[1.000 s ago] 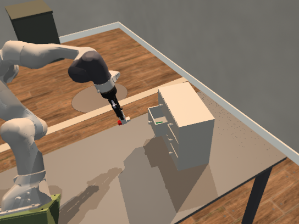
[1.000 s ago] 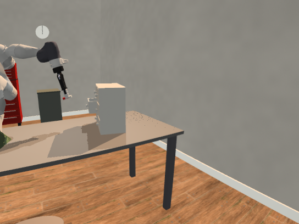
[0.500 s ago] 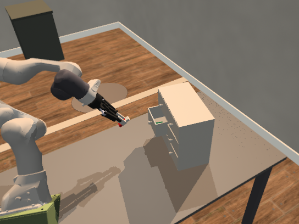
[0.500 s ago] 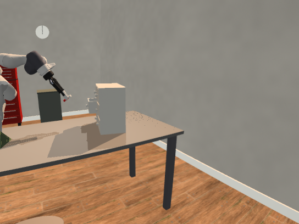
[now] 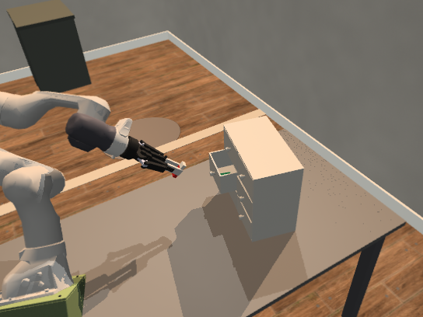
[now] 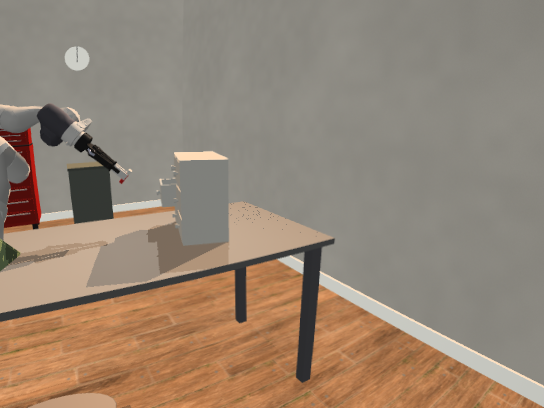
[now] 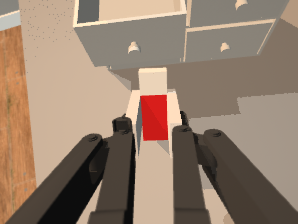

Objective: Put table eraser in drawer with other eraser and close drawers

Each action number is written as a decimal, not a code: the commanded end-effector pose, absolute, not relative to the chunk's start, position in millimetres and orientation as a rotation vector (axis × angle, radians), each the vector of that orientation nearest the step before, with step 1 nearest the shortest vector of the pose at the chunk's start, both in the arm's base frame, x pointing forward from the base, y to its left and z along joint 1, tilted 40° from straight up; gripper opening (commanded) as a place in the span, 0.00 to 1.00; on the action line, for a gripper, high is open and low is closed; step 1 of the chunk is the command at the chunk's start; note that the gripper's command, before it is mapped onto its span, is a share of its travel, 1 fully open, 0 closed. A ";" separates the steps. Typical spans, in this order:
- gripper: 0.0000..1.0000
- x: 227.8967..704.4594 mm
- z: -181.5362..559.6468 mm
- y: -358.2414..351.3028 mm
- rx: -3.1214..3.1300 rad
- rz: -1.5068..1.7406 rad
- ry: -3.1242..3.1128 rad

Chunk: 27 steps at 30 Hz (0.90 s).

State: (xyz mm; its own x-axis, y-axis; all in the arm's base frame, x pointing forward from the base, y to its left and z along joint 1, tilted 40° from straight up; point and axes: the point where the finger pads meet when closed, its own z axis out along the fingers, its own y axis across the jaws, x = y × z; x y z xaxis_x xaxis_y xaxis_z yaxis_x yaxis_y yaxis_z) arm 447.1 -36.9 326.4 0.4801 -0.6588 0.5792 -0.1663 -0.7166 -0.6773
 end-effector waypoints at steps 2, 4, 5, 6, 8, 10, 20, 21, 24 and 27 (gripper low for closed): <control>0.11 448.0 328.0 -43.0 -2.199 -1.255 0.641; 0.11 448.0 328.0 -43.0 -2.199 -1.255 0.641; 0.11 448.0 328.0 -43.0 -2.199 -1.255 0.641; 0.11 448.0 328.0 -43.0 -2.199 -1.255 0.641; 0.11 448.2 328.1 -43.0 -2.199 -1.255 0.641; 0.11 448.7 328.1 -43.1 -2.199 -1.255 0.641; 0.11 456.4 328.7 -45.1 -2.199 -1.255 0.641; 0.11 456.4 328.7 -45.1 -2.199 -1.255 0.641; 0.11 459.3 328.9 -45.8 -2.199 -1.255 0.641; 0.11 464.7 329.3 -47.2 -2.199 -1.255 0.641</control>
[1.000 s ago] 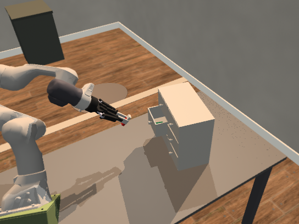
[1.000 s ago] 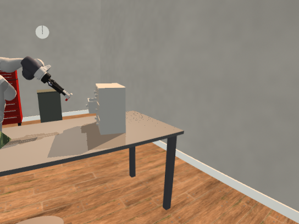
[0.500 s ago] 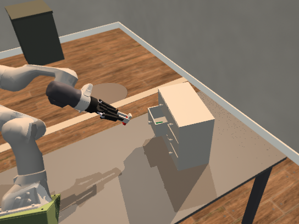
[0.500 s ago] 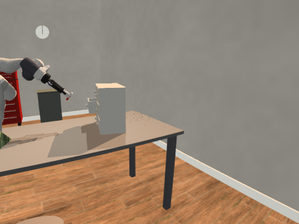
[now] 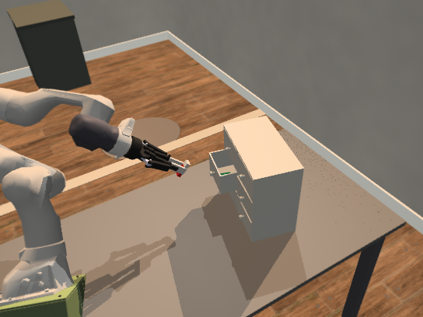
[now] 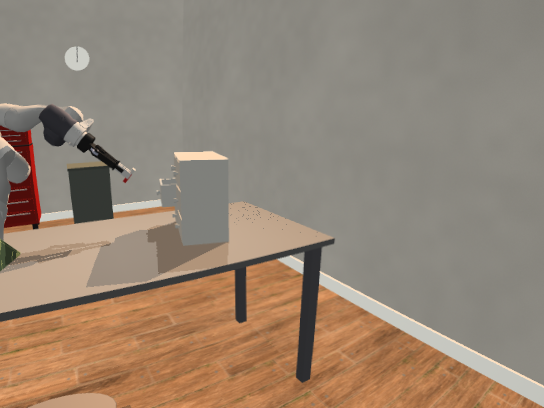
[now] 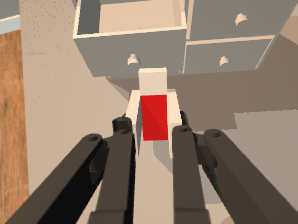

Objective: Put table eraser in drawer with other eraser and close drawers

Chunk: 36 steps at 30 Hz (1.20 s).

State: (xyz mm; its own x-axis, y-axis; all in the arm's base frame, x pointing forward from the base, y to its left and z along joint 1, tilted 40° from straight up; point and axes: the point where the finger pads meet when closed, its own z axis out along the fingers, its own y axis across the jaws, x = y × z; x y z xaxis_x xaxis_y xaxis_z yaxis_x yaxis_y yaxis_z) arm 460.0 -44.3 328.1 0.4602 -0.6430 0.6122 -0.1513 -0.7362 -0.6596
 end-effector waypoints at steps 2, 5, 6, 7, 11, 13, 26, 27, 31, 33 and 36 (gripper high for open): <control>0.11 469.0 329.6 -48.3 -2.199 -1.255 0.641; 0.11 476.5 330.2 -50.2 -2.199 -1.255 0.641; 0.11 479.3 330.4 -50.9 -2.199 -1.255 0.641; 0.11 482.2 330.6 -51.7 -2.199 -1.255 0.641; 0.11 491.7 331.3 -54.1 -2.199 -1.255 0.641; 0.11 495.1 331.6 -54.9 -2.199 -1.255 0.641; 0.11 546.7 335.5 -68.1 -2.199 -1.255 0.641; 0.11 550.8 335.8 -69.1 -2.199 -1.255 0.641; 0.11 559.0 336.4 -71.2 -2.199 -1.255 0.641; 0.11 566.9 337.0 -73.2 -2.199 -1.255 0.641; 0.11 578.0 337.9 -76.0 -2.199 -1.255 0.641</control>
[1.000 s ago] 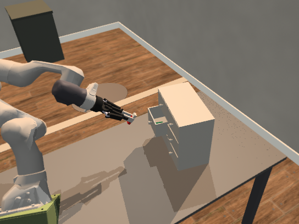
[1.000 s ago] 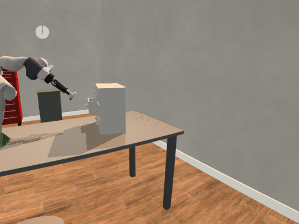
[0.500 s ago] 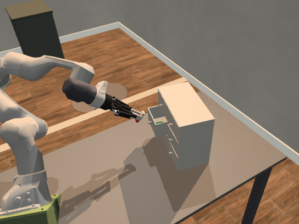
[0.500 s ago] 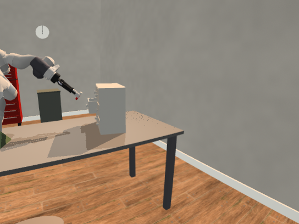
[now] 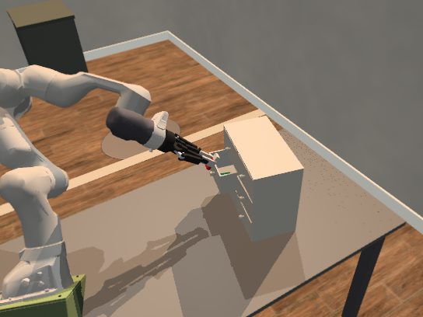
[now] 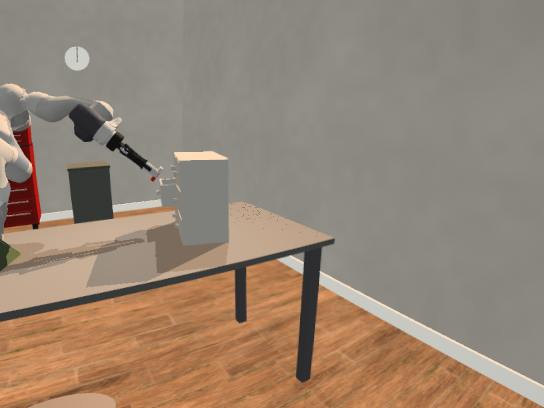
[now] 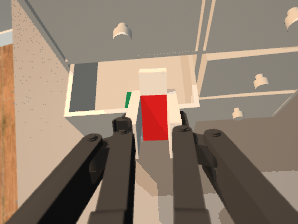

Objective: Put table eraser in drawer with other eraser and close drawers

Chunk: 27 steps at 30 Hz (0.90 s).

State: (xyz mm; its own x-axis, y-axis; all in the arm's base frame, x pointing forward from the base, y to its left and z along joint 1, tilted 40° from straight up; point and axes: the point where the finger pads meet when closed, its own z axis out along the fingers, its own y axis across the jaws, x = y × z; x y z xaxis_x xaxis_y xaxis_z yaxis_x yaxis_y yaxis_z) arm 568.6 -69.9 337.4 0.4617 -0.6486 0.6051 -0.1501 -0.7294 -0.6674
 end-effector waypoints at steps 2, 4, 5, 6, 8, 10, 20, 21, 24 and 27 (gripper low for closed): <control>0.11 584.9 338.4 -77.8 -2.199 -1.255 0.641; 0.11 591.1 338.9 -79.4 -2.199 -1.255 0.641; 0.11 594.0 339.1 -80.1 -2.199 -1.255 0.641; 0.11 596.7 339.3 -80.8 -2.199 -1.255 0.641; 0.11 601.5 339.7 -82.0 -2.199 -1.255 0.641; 0.11 601.5 339.7 -82.0 -2.199 -1.255 0.641; 0.11 615.0 340.7 -85.4 -2.199 -1.255 0.641; 0.11 615.4 340.7 -85.5 -2.199 -1.255 0.641; 0.11 616.1 340.8 -85.7 -2.199 -1.255 0.641; 0.11 616.2 340.8 -85.7 -2.199 -1.255 0.641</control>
